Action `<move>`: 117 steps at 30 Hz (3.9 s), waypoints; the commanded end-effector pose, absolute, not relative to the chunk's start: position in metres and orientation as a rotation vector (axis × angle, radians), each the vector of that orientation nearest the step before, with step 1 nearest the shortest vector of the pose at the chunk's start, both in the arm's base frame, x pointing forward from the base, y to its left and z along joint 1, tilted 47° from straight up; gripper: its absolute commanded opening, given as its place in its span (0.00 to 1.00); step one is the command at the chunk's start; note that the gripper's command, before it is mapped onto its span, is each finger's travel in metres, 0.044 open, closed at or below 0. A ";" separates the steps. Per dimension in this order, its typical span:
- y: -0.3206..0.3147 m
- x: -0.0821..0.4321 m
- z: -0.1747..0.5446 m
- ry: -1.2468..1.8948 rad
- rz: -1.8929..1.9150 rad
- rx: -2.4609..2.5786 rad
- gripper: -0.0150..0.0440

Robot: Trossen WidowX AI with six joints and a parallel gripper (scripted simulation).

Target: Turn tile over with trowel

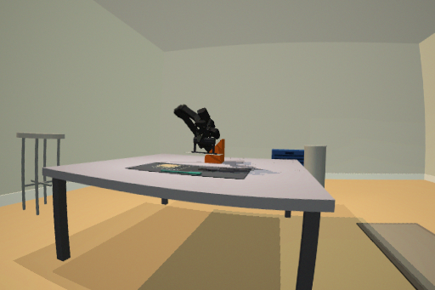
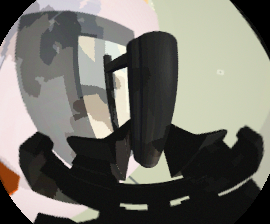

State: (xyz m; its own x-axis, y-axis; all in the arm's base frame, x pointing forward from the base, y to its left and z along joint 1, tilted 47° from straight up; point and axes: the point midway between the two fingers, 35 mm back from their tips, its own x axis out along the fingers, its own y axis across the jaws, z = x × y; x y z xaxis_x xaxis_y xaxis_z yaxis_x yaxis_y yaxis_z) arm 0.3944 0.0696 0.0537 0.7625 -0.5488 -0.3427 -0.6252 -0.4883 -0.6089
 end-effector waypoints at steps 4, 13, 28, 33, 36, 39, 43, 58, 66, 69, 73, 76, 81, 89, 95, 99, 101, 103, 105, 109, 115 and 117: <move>0.070 0.395 0.054 0.871 0.129 -2.204 0.25; 0.075 0.402 0.045 0.870 0.221 -2.254 0.25; 0.106 0.436 -0.009 0.775 0.796 -2.471 0.25; 0.115 0.442 -0.026 0.715 0.996 -2.509 0.25; 0.120 0.445 -0.037 0.671 1.116 -2.522 0.25; 0.124 0.446 -0.047 0.623 1.236 -2.528 0.25; 0.131 0.447 -0.060 0.549 1.393 -2.525 0.25; 0.151 0.440 -0.100 0.192 1.923 -2.395 0.25; 0.161 0.431 -0.115 -0.036 2.142 -2.256 0.25; 0.164 0.429 -0.118 -0.107 2.195 -2.210 0.25; 0.165 0.428 -0.118 -0.112 2.198 -2.207 0.25; 0.165 0.428 -0.118 -0.112 2.198 -2.207 0.25; 0.161 0.429 -0.122 -0.110 2.199 -2.206 0.25; 0.152 0.430 -0.131 -0.108 2.202 -2.206 0.25; 0.145 0.431 -0.138 -0.109 2.204 -2.208 0.25; 0.140 0.432 -0.143 -0.109 2.205 -2.208 0.25; 0.139 0.432 -0.144 -0.109 2.206 -2.209 0.25; 0.139 0.432 -0.144 -0.109 2.206 -2.209 0.30; 0.139 0.432 -0.144 -0.109 2.206 -2.209 0.39; 0.139 0.432 -0.144 -0.109 2.206 -2.209 0.57; 0.139 0.432 -0.144 -0.109 2.206 -2.209 0.76; 0.139 0.432 -0.144 -0.109 2.206 -2.209 0.76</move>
State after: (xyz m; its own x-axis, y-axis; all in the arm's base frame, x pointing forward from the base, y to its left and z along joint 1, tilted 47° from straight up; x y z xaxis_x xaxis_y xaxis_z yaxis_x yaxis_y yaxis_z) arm 0.4318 0.1385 -0.1443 -0.0010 0.0598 -0.9982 0.0331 -0.9977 -0.0598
